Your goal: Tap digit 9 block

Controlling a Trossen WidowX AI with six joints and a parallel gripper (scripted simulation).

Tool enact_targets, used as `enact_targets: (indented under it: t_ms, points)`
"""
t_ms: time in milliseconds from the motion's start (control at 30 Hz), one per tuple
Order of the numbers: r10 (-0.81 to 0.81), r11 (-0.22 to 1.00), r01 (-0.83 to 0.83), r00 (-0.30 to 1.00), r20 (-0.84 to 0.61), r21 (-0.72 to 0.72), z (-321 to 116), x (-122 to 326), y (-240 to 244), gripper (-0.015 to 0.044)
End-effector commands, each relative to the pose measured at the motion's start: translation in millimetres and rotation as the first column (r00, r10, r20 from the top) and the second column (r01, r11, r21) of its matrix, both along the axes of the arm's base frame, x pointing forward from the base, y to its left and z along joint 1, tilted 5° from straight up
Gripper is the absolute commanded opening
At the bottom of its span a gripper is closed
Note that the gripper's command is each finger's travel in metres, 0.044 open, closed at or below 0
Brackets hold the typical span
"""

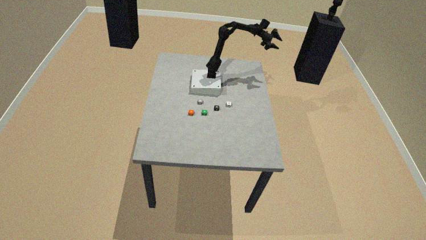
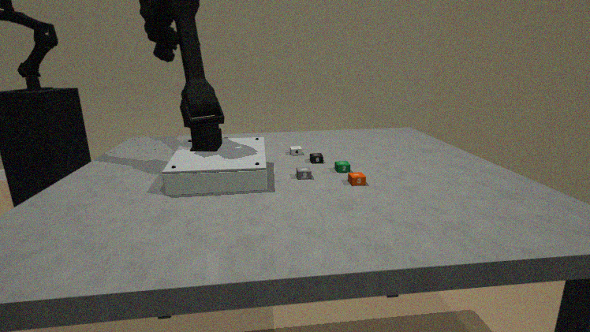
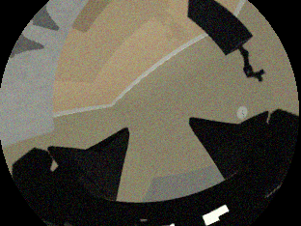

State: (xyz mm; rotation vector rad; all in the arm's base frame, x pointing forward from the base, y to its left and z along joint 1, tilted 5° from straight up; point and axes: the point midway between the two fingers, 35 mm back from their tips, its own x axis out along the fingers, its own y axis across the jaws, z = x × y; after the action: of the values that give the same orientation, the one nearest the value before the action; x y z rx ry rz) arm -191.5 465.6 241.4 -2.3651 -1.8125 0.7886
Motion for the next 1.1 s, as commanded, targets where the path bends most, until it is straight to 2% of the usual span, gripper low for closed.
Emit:
enact_targets:
  t_ms: [0,233,467,633,800,933,1067]
  points:
    - [-0.168,0.985,0.164,0.979,-0.119,-0.046,-10.5,71.9,10.9,0.0400]
    - [-0.436,0.900,0.416,0.856,-0.277,-0.129,-28.6,181.1,7.1,0.0400]
    - [-0.672,0.729,0.644,0.611,-0.418,-0.231,-47.0,285.7,-24.9,0.0400]
    - [-0.787,0.554,0.771,0.361,-0.501,-0.315,-60.3,353.1,-64.6,0.0400]
    - [-0.826,0.340,0.848,0.061,-0.561,-0.407,-73.5,410.9,-117.4,0.0400]
    - [-0.784,0.149,0.861,-0.197,-0.588,-0.486,-83.9,448.1,-167.8,0.0400]
    - [-0.666,-0.048,0.822,-0.450,-0.595,-0.568,-94.0,475.5,-224.1,0.0400]
